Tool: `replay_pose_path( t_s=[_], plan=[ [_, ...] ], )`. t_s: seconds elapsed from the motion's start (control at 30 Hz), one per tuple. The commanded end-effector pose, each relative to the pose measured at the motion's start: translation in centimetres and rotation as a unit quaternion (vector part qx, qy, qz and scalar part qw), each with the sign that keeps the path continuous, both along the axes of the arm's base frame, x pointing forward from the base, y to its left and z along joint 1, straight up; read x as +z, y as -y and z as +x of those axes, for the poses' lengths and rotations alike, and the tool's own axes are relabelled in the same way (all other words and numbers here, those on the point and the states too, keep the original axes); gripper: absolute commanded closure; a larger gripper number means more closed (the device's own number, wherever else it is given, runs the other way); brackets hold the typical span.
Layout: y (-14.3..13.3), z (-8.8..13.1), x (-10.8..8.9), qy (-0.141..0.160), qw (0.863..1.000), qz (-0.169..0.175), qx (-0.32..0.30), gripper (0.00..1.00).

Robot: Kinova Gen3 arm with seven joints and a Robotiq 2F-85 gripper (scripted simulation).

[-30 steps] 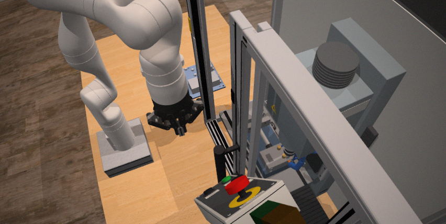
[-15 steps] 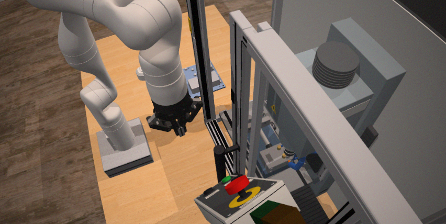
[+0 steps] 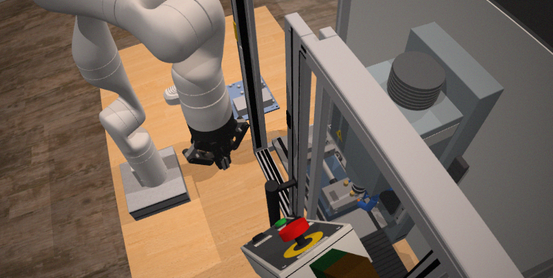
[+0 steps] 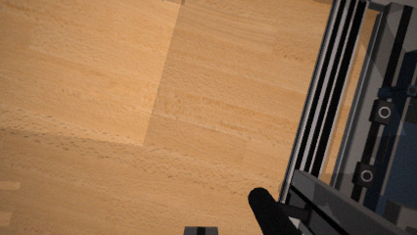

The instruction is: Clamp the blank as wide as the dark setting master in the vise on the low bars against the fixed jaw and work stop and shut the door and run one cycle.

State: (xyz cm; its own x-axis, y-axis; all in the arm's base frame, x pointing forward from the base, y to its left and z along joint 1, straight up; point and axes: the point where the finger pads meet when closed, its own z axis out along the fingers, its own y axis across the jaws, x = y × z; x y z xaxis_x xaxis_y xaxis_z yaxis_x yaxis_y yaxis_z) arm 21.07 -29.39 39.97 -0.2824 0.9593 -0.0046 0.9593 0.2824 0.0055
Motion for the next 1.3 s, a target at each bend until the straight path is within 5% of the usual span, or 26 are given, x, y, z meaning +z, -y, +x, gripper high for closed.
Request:
replay_pose_path(
  t_s=[0.0, 0.07, 0.47, 0.63, 1.03, 1.2, 1.27],
  plan=[
    [0.03, -0.15, 0.0, 0.0, 0.998, 0.0, 0.061, 0.9],
    [0.04, -0.26, -0.04, -0.001, 0.994, 0.001, 0.107, 0.9],
    [0.04, -0.26, -0.04, -0.001, 0.994, 0.001, 0.107, 0.9],
    [0.03, -0.28, -0.05, -0.001, 0.985, 0.002, 0.171, 0.9],
    [0.03, -0.28, -0.05, -0.001, 0.985, 0.002, 0.171, 0.9],
    [-0.02, -0.07, 0.01, 0.0, 0.96, -0.002, 0.281, 0.9],
    [-0.02, -0.07, 0.01, 0.0, 0.96, -0.002, 0.281, 0.9]
  ],
)
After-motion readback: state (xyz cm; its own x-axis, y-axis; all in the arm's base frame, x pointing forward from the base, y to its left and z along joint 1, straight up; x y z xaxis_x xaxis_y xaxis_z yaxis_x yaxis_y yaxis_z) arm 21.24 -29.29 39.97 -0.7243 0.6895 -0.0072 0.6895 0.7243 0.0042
